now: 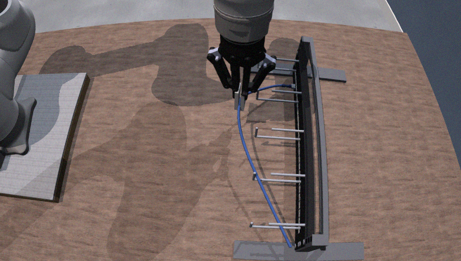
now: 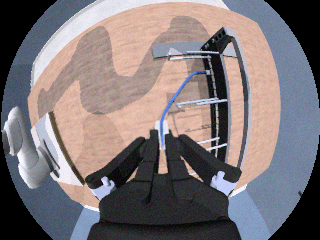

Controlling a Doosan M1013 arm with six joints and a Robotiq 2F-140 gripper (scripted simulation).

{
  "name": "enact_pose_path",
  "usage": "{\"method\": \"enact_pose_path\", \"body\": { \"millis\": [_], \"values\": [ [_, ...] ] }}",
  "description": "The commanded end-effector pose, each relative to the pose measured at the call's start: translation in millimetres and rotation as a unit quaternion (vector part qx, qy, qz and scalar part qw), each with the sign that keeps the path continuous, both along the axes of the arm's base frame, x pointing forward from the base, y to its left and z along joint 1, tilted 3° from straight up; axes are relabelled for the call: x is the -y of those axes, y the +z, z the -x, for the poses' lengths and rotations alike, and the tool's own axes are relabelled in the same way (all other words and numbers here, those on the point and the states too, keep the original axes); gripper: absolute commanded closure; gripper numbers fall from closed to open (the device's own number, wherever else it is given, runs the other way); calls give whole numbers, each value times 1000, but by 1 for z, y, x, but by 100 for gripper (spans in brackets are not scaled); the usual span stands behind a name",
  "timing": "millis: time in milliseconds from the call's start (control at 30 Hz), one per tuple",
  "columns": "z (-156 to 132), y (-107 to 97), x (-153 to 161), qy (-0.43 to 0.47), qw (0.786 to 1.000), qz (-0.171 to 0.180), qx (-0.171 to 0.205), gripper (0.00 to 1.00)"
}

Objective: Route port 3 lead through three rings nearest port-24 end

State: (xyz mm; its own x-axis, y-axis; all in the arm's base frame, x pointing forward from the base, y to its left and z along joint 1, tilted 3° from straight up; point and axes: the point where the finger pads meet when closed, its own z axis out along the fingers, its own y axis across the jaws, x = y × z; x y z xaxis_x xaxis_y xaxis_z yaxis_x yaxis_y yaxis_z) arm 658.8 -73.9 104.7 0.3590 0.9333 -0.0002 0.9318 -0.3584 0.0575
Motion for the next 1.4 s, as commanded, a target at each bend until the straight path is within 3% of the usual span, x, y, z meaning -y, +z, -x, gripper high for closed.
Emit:
{"method": "enact_pose_path", "body": {
  "millis": [0,500,967,1100,1367],
  "values": [
    [3,4,1,1,1000,1,-3,100],
    [4,31,0,1,1000,1,-3,100],
    [4,36,0,1,1000,1,-3,100],
    [-27,37,16,35,999,3,-4,100],
    [-48,37,27,57,998,4,-4,100]
  ]
}}
